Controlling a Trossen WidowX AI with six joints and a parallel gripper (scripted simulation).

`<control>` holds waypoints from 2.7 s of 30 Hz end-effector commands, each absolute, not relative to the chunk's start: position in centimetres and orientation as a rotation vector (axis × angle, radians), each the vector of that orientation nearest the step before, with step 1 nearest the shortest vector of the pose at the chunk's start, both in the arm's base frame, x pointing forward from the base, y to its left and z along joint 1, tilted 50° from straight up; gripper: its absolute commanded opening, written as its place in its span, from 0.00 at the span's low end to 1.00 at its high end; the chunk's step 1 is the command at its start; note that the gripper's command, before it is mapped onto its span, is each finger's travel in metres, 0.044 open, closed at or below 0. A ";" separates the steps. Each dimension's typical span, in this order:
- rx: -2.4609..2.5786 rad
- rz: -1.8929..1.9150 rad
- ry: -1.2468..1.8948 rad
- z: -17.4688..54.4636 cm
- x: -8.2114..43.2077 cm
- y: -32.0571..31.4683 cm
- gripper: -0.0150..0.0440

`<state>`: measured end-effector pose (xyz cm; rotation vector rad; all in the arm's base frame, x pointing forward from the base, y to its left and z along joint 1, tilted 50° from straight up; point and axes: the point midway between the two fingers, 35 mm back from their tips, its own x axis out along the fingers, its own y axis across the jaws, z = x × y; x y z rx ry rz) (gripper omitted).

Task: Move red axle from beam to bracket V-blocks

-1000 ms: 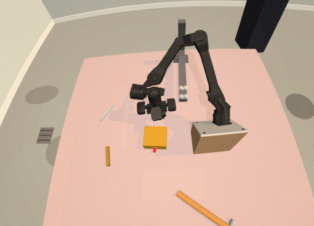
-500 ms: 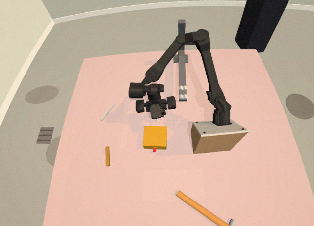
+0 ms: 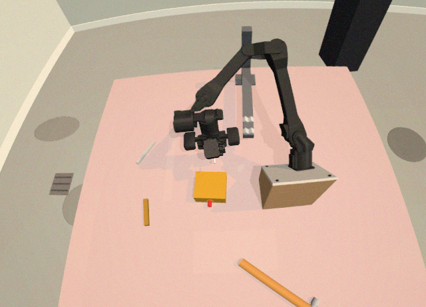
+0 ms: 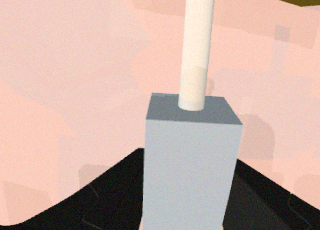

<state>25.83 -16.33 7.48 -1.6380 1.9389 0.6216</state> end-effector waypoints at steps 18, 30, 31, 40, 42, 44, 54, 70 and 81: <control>-1.647 0.601 1.931 8.5 28.5 -15.4 0.25; -1.646 0.600 1.929 8.1 30.1 -16.1 0.25; -1.646 0.601 1.929 8.0 30.1 -16.2 0.25; -1.645 0.602 1.928 7.0 30.1 -17.3 0.25; -1.645 0.602 1.928 6.8 30.1 -17.6 0.25; -1.645 0.602 1.928 6.6 30.1 -17.8 0.25; -1.645 0.601 1.928 5.5 29.9 -19.0 0.25; -1.648 0.599 1.931 4.0 29.4 -21.0 0.25; -1.649 0.584 1.933 3.8 29.4 -21.7 0.30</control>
